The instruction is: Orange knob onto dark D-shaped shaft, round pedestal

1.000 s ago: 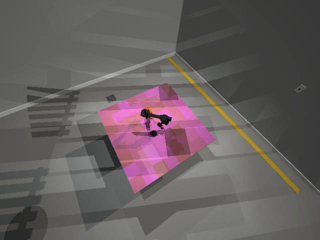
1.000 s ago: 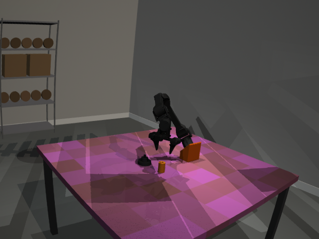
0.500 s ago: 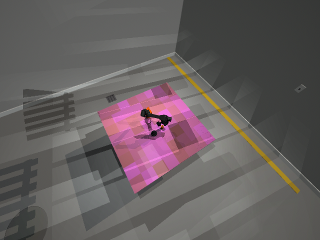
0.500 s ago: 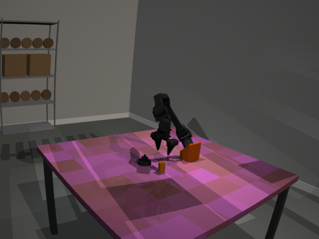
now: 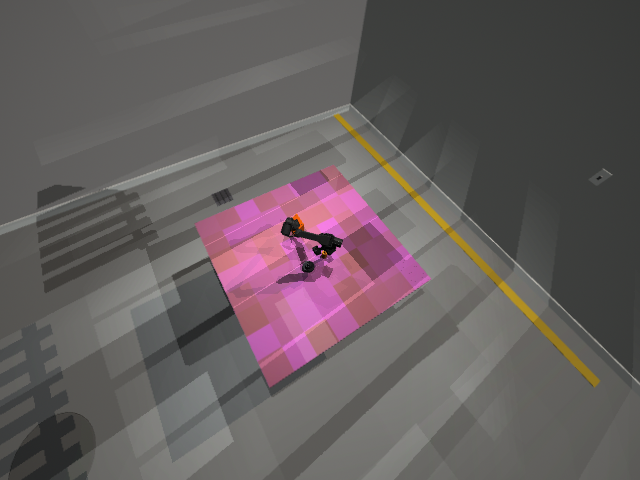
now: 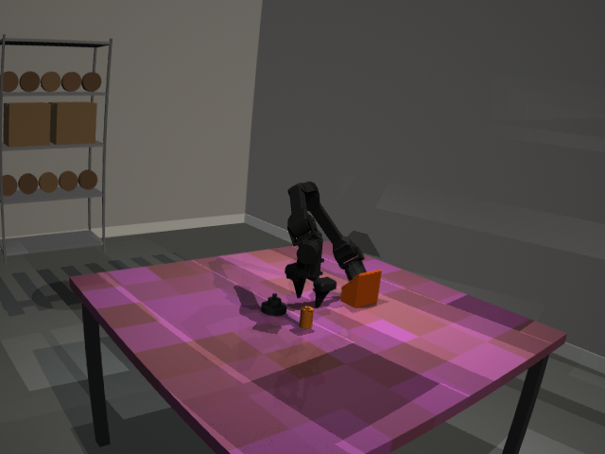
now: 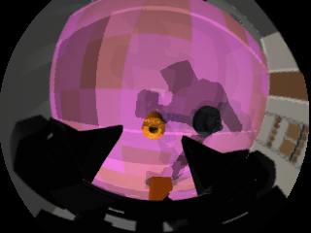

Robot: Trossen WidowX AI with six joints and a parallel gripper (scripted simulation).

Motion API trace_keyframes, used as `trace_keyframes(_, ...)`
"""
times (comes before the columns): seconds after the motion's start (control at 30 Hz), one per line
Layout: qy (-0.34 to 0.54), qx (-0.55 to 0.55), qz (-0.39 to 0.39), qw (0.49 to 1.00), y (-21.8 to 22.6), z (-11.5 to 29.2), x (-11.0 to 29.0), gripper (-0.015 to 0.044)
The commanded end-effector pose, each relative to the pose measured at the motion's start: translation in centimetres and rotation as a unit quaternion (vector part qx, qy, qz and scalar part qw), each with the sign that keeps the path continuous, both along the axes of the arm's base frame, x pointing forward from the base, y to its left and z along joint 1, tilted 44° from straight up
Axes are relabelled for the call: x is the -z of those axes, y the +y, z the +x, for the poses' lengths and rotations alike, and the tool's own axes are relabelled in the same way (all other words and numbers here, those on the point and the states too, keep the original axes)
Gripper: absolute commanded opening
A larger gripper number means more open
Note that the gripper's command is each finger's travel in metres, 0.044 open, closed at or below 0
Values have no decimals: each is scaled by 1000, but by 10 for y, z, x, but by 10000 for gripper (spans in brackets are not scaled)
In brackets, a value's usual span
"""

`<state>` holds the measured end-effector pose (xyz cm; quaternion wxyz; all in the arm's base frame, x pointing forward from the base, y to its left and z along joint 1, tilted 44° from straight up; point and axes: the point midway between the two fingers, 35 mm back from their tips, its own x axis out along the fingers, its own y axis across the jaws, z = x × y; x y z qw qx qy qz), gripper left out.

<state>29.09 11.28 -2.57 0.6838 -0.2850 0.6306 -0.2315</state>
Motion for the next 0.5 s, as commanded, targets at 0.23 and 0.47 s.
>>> trace_keyframes(0.23, 2, -2, -3, 1000, -12, 2, 12, 440)
trace_keyframes(0.47, 2, -3, -3, 1000, -19, 3, 21, 440)
